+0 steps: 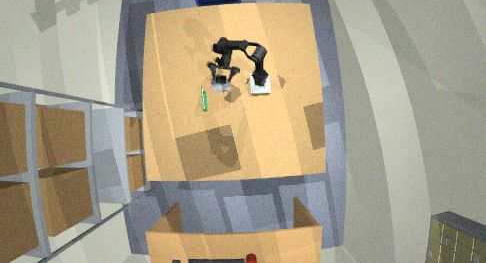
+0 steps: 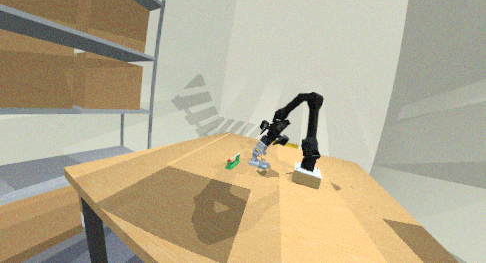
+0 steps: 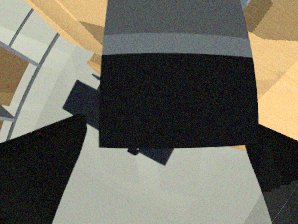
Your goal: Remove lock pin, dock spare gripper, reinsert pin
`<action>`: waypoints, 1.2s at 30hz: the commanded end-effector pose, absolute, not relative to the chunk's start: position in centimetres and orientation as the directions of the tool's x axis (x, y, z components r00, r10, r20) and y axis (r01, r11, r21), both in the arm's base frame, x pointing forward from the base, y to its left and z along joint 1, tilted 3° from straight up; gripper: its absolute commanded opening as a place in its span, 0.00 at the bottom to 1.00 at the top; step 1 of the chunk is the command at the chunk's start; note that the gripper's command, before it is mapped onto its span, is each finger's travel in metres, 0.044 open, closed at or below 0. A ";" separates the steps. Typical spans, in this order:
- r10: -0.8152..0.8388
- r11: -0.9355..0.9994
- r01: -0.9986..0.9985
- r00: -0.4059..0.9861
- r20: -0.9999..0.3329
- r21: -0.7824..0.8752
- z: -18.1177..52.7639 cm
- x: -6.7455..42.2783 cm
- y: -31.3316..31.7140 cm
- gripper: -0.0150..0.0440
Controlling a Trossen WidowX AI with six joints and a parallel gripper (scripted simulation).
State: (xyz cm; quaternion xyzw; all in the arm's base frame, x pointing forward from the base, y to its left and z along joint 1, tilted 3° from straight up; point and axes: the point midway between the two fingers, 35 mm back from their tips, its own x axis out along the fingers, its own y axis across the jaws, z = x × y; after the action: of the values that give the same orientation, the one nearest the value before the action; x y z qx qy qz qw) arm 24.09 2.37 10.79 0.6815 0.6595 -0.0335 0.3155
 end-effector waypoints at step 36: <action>0.862 0.004 0.930 0.183 -0.473 0.367 18.8 23.1 3.0 1.00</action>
State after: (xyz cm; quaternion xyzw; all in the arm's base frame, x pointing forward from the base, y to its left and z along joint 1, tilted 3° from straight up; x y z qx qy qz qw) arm 23.10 2.89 18.12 0.7000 0.6419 -0.0532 0.3085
